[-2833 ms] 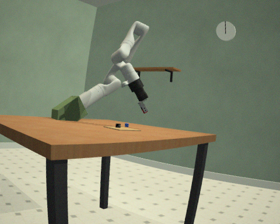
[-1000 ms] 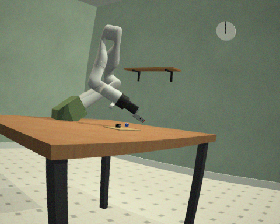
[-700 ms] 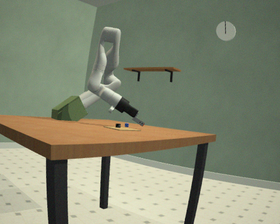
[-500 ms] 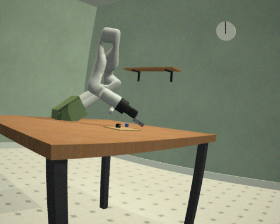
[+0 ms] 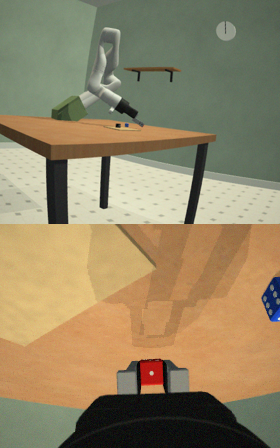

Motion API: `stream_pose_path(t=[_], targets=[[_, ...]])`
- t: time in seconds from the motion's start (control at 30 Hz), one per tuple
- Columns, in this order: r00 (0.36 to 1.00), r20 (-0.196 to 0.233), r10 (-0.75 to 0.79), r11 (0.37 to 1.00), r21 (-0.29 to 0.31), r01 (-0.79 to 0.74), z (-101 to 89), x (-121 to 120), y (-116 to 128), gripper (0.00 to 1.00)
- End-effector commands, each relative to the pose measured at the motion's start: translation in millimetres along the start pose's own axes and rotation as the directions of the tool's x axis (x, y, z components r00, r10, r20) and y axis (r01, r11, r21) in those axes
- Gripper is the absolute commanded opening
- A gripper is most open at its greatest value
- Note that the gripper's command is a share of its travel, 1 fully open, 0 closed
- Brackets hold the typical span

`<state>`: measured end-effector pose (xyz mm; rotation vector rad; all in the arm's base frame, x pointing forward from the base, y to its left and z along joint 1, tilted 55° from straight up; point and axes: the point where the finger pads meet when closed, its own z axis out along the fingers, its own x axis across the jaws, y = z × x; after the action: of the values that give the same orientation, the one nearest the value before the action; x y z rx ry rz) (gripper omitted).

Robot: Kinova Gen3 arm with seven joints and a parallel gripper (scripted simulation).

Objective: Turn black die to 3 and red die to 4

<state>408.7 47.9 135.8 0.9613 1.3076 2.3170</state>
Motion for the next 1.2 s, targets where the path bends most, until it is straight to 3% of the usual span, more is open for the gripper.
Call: stream_pose_path(t=[0.0, 1.17], targets=[[1.0, 0.001, -0.001, 1.0, -0.001, 0.001, -0.2, -0.3, 0.6, 0.4], [1.0, 0.001, -0.001, 1.0, -0.001, 0.001, 3.2, -0.3, -5.8, 0.4]])
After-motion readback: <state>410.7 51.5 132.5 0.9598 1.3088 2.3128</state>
